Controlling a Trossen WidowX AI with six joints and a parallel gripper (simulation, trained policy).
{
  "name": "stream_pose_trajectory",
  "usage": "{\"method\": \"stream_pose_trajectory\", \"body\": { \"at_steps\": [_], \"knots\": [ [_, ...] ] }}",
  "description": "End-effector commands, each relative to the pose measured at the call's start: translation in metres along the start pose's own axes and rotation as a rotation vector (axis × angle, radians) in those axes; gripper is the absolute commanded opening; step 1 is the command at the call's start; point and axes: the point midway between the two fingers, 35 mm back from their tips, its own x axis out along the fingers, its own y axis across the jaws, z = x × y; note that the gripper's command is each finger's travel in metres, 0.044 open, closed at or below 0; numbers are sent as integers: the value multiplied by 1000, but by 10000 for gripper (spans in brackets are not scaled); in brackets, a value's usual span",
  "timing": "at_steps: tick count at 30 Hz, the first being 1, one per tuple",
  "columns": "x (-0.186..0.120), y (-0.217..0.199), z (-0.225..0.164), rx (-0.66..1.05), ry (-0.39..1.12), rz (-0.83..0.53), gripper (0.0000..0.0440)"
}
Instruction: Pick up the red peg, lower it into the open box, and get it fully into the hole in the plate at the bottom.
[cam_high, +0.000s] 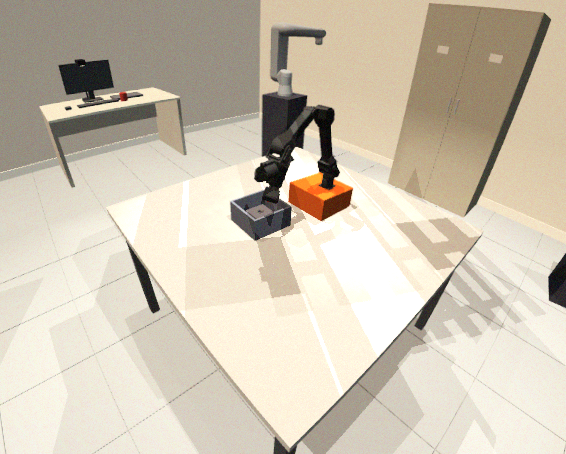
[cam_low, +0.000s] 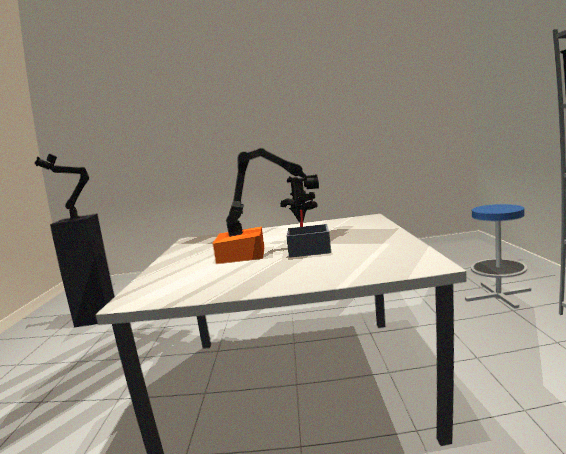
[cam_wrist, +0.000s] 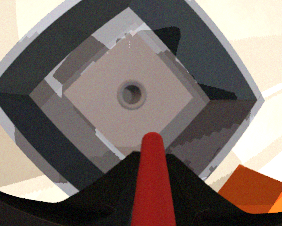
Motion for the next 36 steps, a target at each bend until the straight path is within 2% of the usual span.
{"method": "stream_pose_trajectory", "body": {
  "at_steps": [1,5,7,12,15,17,28,30,36],
  "knots": [
    [7,3,11,-4,6,24,0],
    [22,8,21,-20,19,55,0],
    [30,10,23,-36,32,67,14],
    [49,13,24,-69,75,84,129],
    [55,17,30,-93,85,104,155],
    [58,20,35,-96,94,118,202],
    [54,53,68,-111,113,231,393],
    [49,62,75,-110,113,265,439],
    [34,88,93,-120,94,366,440]
  ]
}}
